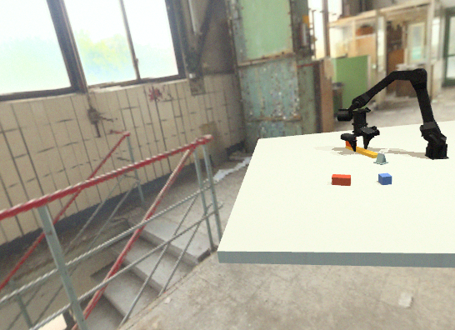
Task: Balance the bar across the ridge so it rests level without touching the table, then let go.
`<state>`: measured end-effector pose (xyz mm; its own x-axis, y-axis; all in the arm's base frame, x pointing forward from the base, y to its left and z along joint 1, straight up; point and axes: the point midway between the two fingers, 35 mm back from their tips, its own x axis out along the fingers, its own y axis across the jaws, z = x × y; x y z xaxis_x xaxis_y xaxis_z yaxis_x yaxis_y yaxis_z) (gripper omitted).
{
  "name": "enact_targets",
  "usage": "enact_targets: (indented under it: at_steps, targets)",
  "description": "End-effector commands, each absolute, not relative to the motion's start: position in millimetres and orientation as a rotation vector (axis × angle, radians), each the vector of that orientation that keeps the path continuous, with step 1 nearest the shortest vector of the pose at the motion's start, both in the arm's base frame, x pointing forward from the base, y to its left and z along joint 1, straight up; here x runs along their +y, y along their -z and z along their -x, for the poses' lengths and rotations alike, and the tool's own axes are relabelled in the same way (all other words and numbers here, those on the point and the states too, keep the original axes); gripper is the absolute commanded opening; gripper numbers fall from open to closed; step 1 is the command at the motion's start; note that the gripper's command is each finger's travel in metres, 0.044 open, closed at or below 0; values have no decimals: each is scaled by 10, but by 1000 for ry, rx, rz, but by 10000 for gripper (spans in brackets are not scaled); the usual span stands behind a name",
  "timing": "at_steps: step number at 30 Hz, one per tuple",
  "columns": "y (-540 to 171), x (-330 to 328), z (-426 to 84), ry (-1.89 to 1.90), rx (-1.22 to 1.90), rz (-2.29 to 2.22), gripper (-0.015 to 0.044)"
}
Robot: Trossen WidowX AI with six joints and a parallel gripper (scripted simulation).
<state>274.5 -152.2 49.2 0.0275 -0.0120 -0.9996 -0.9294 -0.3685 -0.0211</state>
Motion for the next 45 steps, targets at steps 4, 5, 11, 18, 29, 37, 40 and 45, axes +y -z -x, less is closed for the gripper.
enact_targets:
  at_steps: [4, 5, 11, 18, 29, 37, 40, 45]
  targets:
    - [-493, -1523, -2745, -1454, 1001, 1506, 151]
    - [-493, -1523, -2745, -1454, 1001, 1506, 144]
    - [-497, -1523, -2745, -1454, 1001, 1506, 85]
    - [-656, -1533, -2762, -1455, 1001, 1506, 0]
    - [-938, -1540, -2770, -1457, 1001, 1506, 0]
    - [-1146, -1535, -2759, -1459, 1001, 1506, 0]
    - [-1224, -1531, -2751, -1459, 1002, 1506, 0]
    - [-1355, -1522, -2733, -1461, 1002, 1506, 0]
